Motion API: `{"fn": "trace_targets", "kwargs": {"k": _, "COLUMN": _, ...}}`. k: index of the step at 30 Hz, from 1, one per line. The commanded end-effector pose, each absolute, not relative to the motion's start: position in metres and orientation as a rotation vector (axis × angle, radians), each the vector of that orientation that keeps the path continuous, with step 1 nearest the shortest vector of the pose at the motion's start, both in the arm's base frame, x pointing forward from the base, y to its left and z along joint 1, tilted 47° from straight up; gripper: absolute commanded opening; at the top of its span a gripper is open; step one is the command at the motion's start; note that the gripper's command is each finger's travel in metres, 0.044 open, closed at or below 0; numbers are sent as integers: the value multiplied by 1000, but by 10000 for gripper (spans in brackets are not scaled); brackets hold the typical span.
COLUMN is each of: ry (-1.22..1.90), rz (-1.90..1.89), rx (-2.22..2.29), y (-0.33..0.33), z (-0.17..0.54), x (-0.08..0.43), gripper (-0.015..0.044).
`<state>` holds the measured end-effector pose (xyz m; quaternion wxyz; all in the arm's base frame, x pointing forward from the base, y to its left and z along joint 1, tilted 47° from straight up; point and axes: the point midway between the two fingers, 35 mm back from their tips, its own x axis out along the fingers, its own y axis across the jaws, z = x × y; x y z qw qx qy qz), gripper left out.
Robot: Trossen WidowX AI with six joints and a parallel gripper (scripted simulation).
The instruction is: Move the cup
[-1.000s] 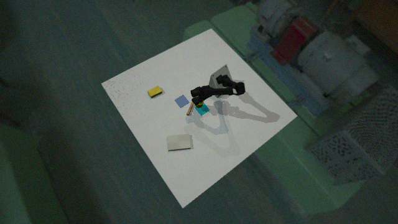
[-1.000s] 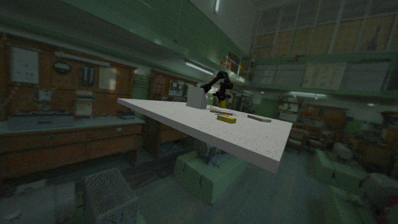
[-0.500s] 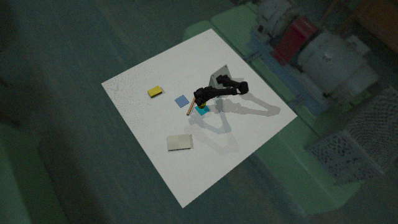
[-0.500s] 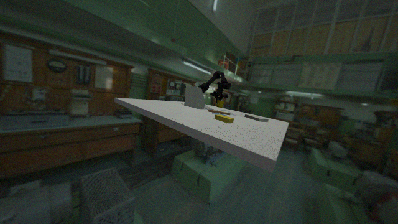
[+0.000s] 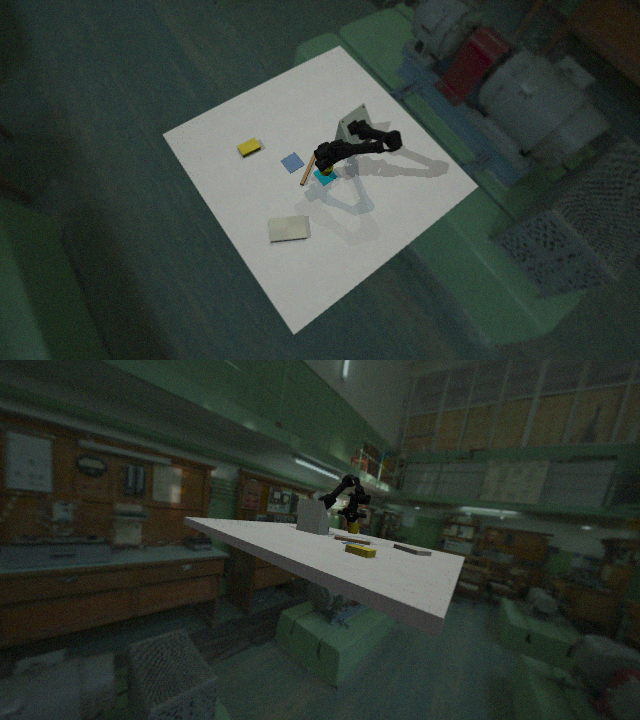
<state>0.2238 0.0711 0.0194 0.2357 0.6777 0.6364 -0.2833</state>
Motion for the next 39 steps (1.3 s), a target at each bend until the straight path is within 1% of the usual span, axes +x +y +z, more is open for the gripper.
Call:
{"fn": "trace_targets", "kwargs": {"k": 1, "ry": 1752, "rz": -784, "rx": 1865, "y": 76, "z": 16, "x": 222, "gripper": 0}}
{"fn": "trace_targets", "kwargs": {"k": 39, "ry": 1748, "rz": -775, "rx": 1860, "y": 100, "z": -4, "x": 223, "gripper": 0}}
